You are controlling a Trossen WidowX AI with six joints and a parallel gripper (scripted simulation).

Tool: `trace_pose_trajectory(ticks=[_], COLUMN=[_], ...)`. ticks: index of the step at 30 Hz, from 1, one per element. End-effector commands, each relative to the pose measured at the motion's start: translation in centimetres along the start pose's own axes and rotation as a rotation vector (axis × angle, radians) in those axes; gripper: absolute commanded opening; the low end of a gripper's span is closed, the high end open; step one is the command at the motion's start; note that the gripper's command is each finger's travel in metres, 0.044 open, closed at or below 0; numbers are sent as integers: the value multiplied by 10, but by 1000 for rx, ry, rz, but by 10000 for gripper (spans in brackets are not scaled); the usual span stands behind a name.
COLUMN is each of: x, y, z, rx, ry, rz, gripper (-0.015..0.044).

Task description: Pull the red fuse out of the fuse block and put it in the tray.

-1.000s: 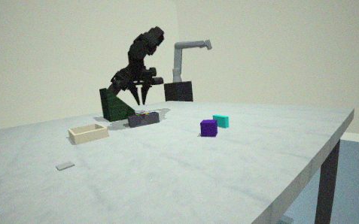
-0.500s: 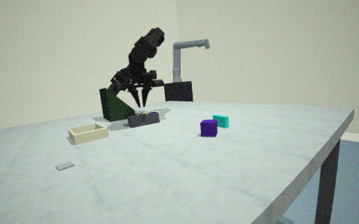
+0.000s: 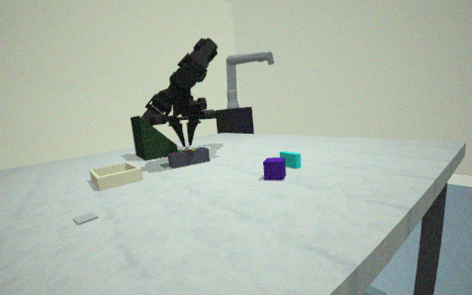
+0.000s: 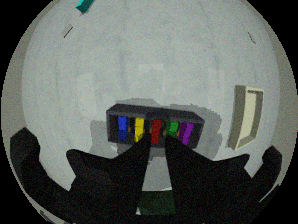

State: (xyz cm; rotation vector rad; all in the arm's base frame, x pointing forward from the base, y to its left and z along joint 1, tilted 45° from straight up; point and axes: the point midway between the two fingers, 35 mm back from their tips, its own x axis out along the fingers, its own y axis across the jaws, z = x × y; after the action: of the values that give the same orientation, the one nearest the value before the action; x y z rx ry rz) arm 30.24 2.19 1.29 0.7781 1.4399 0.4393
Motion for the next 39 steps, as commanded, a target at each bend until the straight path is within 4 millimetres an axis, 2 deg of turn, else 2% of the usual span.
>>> trace_pose_trajectory(ticks=[1,33,39], x=[6,21,20], y=[1,1,1], z=[-2,-2,-2], rx=[5,5,1], ry=[4,4,4], rz=[3,4,2], gripper=[73,73,33])
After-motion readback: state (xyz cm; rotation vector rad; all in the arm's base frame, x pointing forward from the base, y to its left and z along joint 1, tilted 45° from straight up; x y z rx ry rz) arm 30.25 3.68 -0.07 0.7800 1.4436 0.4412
